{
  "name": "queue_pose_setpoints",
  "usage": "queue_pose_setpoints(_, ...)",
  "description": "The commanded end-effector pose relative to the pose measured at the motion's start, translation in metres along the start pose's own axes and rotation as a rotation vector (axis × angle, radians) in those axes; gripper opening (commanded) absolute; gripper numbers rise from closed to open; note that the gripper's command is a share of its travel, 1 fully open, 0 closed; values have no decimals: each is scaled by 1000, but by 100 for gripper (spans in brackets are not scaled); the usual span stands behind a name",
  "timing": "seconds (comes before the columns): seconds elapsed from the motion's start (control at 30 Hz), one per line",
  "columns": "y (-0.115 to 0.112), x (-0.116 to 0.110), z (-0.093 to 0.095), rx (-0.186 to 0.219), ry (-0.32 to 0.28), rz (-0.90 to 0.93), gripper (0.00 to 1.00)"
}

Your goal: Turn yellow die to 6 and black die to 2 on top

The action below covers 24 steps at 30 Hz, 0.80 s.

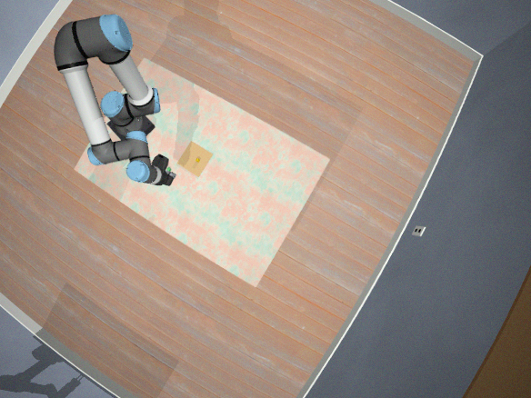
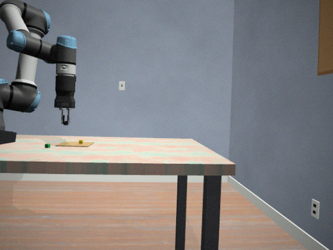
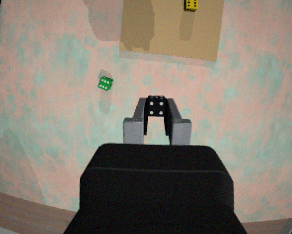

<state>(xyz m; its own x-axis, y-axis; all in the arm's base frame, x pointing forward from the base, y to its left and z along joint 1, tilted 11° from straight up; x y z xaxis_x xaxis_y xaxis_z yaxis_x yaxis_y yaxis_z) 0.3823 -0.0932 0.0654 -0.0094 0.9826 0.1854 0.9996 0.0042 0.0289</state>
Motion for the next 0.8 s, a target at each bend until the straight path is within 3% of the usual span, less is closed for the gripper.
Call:
queue_pose_setpoints(0.0, 1, -1, -3, -4, -4, -3, 34)
queue_pose_setpoints(0.53, -1, 1, -2, -4, -5, -152, 34)
queue_pose_setpoints(0.77, -4, 4, -1, -3, -5, -339, 34)
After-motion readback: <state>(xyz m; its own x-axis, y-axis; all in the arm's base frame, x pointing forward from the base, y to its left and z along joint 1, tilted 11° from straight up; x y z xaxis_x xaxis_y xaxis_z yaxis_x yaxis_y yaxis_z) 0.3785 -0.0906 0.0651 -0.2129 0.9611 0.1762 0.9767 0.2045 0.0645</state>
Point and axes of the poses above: the point where the finger pads meet when closed, its own z axis out along the fingers, its own y axis across the jaws, x = y × z, the point moved 1 cm from there along -z, back along the fingers, and after that the axes turned 7 degrees about z, right-handed, at the moved point
